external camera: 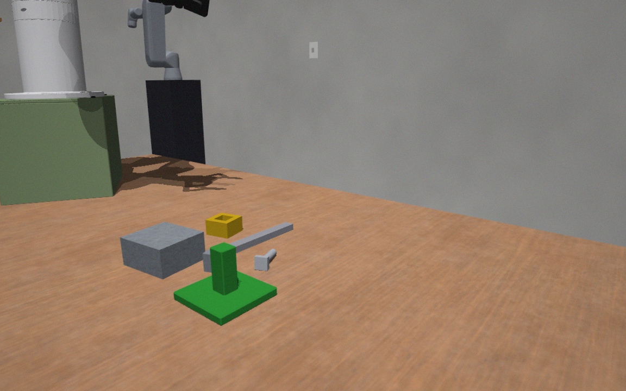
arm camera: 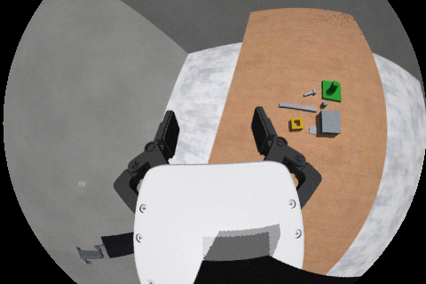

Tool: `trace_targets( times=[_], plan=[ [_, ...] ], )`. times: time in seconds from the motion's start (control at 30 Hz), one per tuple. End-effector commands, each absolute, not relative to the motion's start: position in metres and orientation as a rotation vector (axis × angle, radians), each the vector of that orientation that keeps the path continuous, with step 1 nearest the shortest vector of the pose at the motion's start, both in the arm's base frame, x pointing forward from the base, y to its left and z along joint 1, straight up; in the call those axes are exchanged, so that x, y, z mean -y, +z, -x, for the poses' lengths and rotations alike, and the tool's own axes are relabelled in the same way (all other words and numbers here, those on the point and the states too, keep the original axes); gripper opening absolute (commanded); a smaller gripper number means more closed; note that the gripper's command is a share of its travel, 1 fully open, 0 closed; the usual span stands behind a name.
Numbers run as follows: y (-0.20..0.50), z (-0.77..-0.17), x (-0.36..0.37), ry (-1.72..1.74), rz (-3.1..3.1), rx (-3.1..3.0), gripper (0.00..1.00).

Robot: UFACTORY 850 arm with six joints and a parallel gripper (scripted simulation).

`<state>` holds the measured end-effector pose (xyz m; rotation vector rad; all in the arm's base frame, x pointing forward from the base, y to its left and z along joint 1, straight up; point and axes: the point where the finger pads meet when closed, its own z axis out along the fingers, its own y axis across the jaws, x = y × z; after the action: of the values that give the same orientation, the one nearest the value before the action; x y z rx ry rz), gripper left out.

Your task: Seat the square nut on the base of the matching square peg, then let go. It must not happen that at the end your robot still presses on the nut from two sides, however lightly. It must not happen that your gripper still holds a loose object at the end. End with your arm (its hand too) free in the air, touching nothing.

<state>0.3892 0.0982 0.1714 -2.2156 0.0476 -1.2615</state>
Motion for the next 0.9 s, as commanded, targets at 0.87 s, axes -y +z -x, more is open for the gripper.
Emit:
trace_targets(
  times=[0.87],
  plan=[
    [0.1629,-0.3974,-0.0911,-1.237,2.242,-0.112,0.6]
  ],
)
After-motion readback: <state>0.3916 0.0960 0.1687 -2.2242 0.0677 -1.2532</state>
